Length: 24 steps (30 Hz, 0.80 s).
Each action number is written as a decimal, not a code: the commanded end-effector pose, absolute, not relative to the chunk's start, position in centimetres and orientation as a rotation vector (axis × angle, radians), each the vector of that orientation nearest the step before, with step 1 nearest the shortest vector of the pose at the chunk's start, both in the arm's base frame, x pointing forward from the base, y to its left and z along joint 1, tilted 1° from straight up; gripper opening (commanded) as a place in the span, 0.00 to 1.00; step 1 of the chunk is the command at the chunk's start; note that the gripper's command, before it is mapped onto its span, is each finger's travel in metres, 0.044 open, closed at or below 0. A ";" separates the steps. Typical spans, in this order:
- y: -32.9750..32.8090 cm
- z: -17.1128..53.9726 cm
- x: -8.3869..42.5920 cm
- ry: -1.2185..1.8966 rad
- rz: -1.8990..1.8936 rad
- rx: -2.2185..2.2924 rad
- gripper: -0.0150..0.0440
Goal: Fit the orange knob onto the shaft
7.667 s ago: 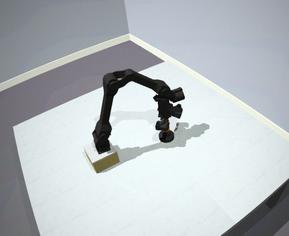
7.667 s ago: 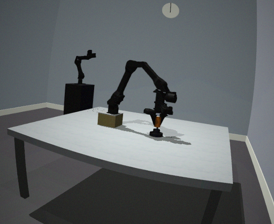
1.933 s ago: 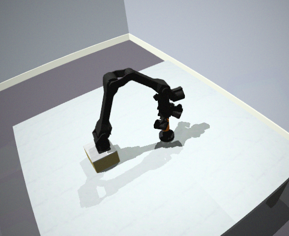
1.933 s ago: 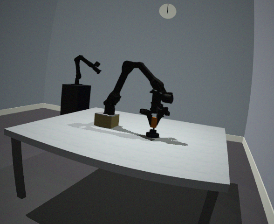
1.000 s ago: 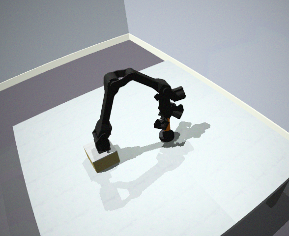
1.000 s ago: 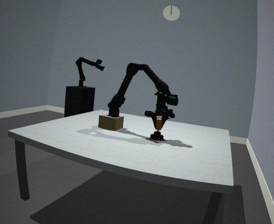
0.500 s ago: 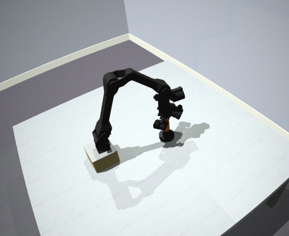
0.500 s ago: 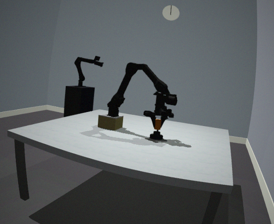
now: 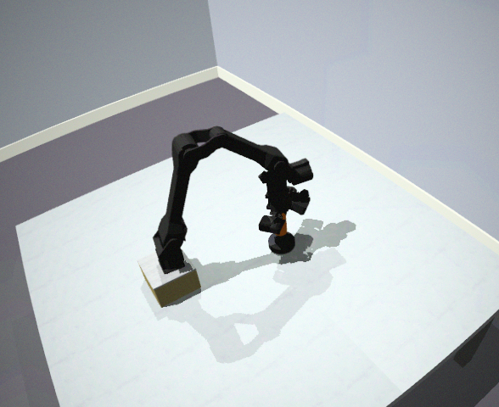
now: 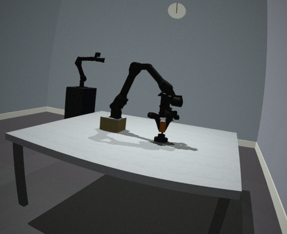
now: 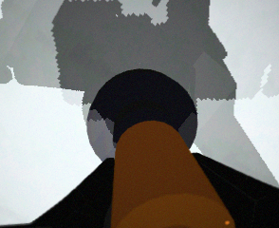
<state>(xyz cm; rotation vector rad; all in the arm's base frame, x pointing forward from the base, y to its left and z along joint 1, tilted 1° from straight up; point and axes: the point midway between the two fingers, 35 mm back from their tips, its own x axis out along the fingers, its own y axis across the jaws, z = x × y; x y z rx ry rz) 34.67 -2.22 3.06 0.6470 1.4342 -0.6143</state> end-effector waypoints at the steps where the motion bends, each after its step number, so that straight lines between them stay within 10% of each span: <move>1: -2.2 3.0 34.6 1.437 -0.608 0.640 0.25; 24: -2.3 3.0 34.7 1.437 -0.609 0.641 0.25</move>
